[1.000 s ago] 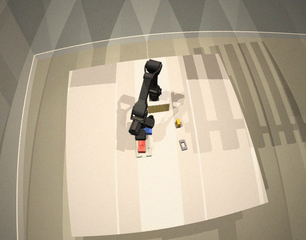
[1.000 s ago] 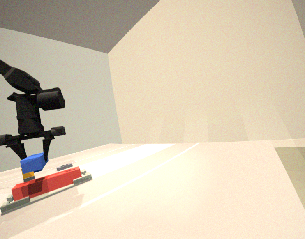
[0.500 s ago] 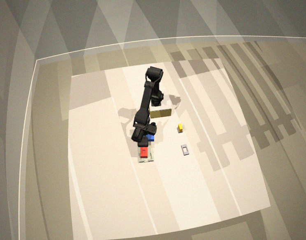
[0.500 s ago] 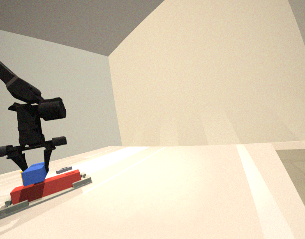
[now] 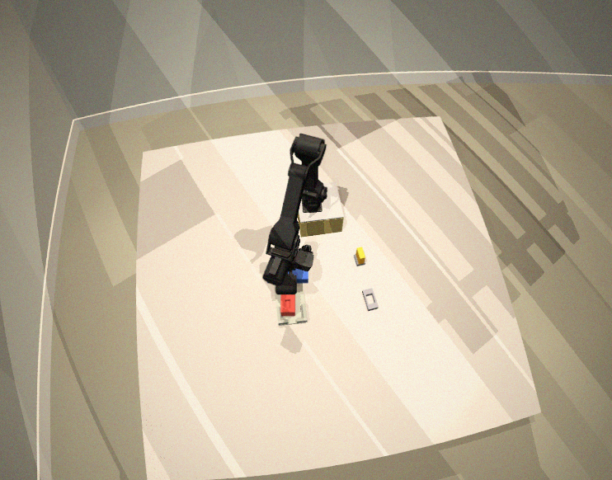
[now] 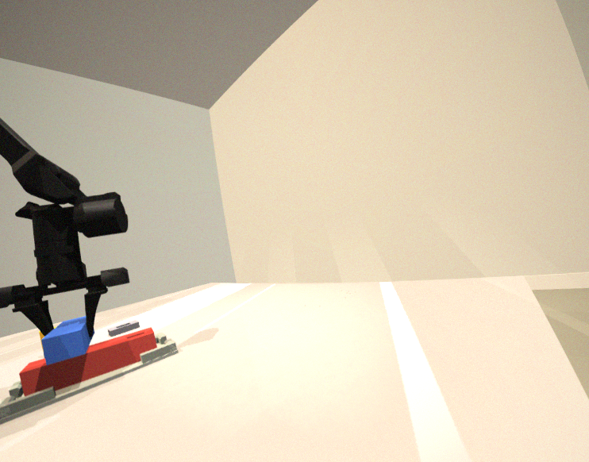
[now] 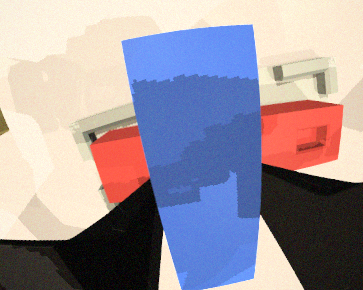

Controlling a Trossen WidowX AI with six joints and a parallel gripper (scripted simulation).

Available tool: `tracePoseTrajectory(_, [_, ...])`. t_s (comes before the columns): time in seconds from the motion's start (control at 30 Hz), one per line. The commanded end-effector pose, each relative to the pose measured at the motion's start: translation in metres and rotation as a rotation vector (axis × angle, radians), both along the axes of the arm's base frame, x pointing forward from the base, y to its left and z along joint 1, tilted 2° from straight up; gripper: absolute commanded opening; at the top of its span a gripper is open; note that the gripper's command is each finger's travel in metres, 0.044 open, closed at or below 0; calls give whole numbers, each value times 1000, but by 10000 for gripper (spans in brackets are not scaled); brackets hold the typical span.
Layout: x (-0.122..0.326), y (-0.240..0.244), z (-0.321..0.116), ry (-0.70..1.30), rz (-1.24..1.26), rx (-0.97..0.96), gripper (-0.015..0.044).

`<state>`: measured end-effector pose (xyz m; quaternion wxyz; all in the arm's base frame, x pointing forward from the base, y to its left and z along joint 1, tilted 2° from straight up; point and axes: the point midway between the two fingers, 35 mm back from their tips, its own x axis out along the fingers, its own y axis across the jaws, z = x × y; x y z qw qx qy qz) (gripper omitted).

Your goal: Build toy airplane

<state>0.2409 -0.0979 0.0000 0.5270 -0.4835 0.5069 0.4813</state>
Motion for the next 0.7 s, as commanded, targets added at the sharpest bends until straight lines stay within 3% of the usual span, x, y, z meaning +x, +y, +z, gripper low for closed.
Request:
tracePoseTrajectory(0.0, [0, 0, 0, -1, 0, 0, 56])
tracePoseTrajectory(0.47, [0, 0, 0, -1, 0, 0, 424])
tracePoseTrajectory(0.67, [0, 0, 0, -1, 0, 0, 440])
